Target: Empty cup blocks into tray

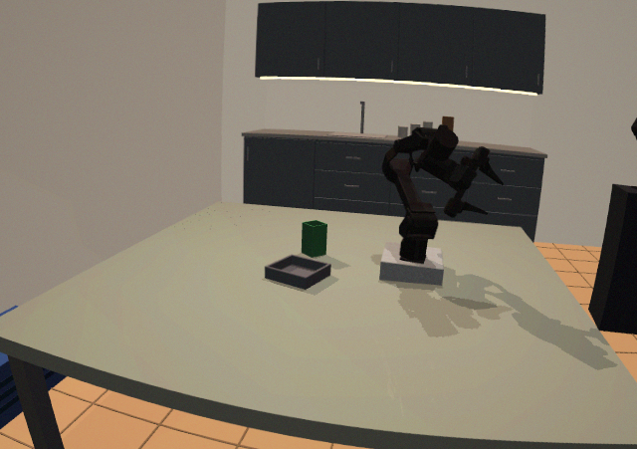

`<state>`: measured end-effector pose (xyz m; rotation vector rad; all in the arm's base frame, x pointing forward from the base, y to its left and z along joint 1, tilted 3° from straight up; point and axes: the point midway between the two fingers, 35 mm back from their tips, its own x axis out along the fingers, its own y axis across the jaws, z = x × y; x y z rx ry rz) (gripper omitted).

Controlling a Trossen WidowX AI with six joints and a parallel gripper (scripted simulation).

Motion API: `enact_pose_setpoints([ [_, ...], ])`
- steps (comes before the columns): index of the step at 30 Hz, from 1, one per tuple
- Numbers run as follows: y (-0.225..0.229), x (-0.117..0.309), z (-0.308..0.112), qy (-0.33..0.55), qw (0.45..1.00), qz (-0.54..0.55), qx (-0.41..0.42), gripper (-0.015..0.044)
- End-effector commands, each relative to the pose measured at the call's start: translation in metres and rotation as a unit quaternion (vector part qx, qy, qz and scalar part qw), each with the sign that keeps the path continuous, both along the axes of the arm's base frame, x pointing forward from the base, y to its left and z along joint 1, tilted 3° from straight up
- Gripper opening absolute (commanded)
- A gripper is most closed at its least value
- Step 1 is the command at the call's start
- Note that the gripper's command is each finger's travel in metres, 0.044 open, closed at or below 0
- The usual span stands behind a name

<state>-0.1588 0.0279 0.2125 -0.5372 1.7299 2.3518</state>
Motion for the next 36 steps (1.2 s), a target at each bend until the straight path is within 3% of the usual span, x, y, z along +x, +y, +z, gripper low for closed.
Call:
enact_pose_setpoints([
  [1,0.001,0.000,0.000,-0.001,1.000,-0.002,0.000,0.0426],
  [10,0.058,0.013,-0.019,-0.052,0.988,-0.148,0.014,0.0440],
  [18,0.122,0.052,-0.043,-0.124,0.940,-0.314,0.041,0.0440],
  [27,0.171,0.123,-0.066,-0.207,0.847,-0.487,0.054,0.0440],
  [36,0.184,0.204,-0.085,-0.285,0.724,-0.627,0.038,0.0440],
])
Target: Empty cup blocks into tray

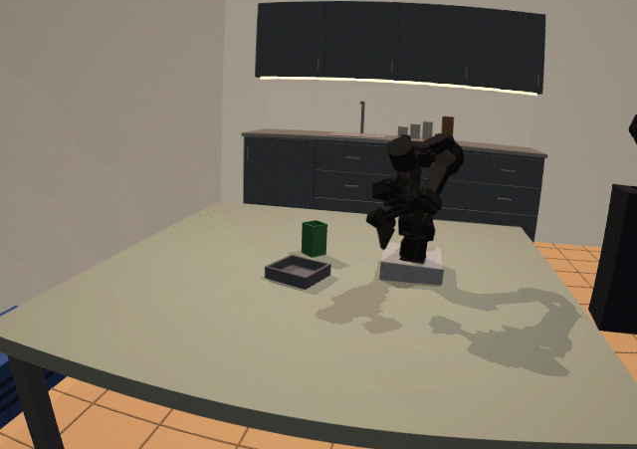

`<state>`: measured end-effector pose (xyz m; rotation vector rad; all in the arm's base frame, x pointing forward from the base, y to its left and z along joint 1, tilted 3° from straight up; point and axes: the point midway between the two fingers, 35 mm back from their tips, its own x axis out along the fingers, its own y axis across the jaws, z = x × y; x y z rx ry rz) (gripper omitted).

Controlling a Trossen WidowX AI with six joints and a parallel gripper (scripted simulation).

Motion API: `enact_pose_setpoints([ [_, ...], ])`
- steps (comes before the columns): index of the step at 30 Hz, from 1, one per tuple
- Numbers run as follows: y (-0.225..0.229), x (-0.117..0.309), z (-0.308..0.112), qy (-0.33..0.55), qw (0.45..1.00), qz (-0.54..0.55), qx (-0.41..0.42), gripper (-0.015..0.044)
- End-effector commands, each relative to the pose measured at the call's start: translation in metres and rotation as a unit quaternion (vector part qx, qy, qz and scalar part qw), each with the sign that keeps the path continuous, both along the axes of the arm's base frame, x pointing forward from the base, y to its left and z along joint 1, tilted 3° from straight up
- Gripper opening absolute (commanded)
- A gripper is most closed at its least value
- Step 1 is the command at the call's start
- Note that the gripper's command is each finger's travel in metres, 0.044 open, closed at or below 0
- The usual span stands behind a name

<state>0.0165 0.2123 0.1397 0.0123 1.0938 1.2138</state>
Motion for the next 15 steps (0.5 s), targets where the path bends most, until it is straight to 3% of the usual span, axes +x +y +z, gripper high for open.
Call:
enact_pose_setpoints([
  [1,-0.001,0.038,-0.014,-0.032,0.996,-0.085,-0.020,0.0440],
  [15,-0.053,0.162,-0.033,-0.150,0.910,-0.379,-0.074,0.0440],
])
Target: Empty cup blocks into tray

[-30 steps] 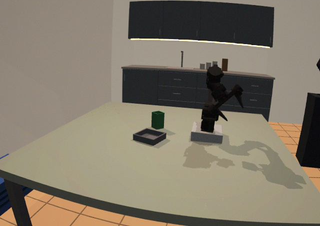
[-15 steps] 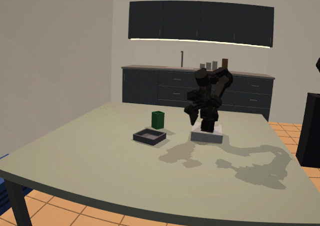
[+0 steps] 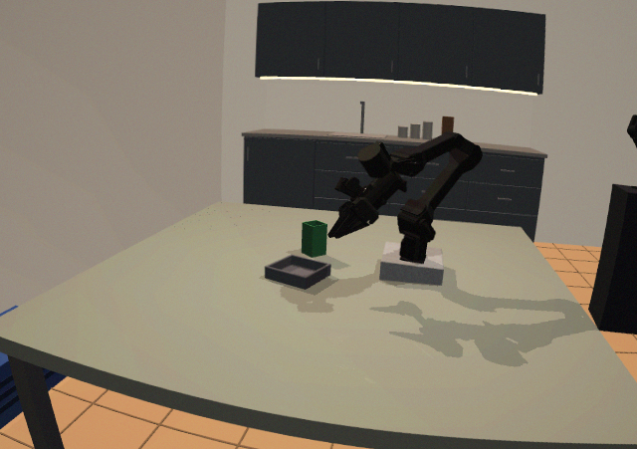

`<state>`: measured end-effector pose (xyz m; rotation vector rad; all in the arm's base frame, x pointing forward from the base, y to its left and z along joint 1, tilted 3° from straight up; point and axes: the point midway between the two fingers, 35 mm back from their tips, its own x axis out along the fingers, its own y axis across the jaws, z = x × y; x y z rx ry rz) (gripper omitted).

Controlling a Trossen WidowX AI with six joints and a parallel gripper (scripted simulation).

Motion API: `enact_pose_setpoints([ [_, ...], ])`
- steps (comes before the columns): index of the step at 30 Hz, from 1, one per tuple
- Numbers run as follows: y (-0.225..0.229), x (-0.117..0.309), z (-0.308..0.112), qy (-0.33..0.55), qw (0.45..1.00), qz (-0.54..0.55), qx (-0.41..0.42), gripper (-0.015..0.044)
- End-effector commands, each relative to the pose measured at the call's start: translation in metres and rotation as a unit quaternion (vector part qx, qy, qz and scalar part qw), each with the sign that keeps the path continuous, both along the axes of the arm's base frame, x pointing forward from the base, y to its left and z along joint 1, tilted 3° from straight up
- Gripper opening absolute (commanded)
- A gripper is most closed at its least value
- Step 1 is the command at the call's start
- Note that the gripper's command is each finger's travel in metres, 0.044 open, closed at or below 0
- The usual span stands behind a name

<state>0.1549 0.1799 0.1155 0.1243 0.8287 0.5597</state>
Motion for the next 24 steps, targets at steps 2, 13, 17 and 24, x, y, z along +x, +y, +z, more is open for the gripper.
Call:
enact_pose_setpoints([
  [2,-0.034,0.038,-0.010,-0.038,0.992,-0.111,-0.037,0.0440],
  [13,-0.124,0.089,-0.013,-0.109,0.927,-0.342,-0.107,0.0440],
  [17,-0.160,0.096,-0.013,-0.129,0.888,-0.421,-0.135,0.0440],
  [24,-0.200,0.095,-0.012,-0.148,0.835,-0.504,-0.166,0.0440],
])
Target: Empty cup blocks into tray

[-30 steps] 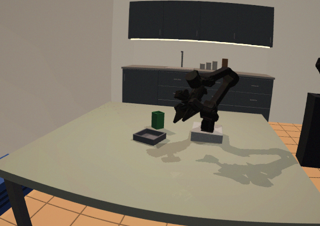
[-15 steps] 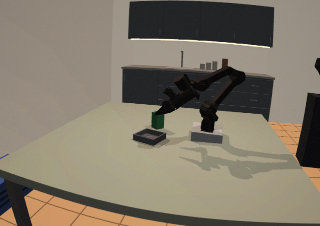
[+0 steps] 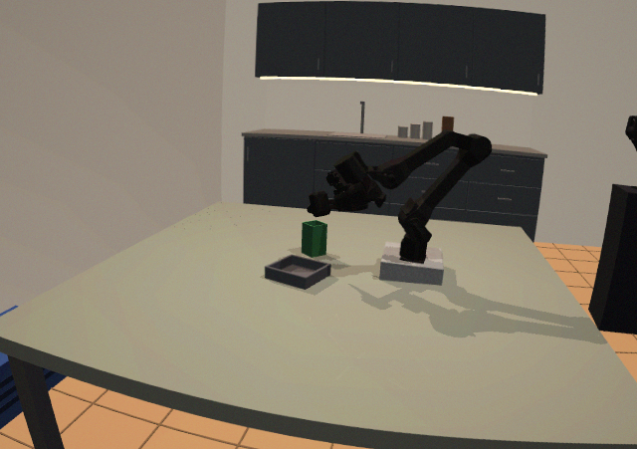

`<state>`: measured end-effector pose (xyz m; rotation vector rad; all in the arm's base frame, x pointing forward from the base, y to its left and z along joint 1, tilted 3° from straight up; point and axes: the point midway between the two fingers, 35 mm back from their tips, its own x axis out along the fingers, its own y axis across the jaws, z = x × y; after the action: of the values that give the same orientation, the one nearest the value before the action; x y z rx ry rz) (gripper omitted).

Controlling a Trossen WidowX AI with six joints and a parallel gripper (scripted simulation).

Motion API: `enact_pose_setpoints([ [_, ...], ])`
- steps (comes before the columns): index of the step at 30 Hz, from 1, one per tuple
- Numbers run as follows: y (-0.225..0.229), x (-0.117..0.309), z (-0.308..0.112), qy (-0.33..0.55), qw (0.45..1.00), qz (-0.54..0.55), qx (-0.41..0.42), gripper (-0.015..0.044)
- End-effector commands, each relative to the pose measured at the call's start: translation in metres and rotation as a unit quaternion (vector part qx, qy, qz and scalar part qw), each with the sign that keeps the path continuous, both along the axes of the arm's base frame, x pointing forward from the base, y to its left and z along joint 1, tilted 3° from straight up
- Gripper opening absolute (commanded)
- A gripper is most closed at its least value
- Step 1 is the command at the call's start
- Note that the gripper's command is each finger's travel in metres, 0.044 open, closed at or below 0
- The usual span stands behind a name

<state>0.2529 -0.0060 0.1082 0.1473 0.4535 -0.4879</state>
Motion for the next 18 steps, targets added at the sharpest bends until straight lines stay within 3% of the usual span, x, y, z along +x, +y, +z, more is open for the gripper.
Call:
enact_pose_setpoints([
  [1,-0.015,-0.003,-0.004,0.000,0.999,-0.034,-0.016,0.0440],
  [18,-0.011,0.003,-0.035,0.000,0.999,-0.034,-0.015,0.0440],
])
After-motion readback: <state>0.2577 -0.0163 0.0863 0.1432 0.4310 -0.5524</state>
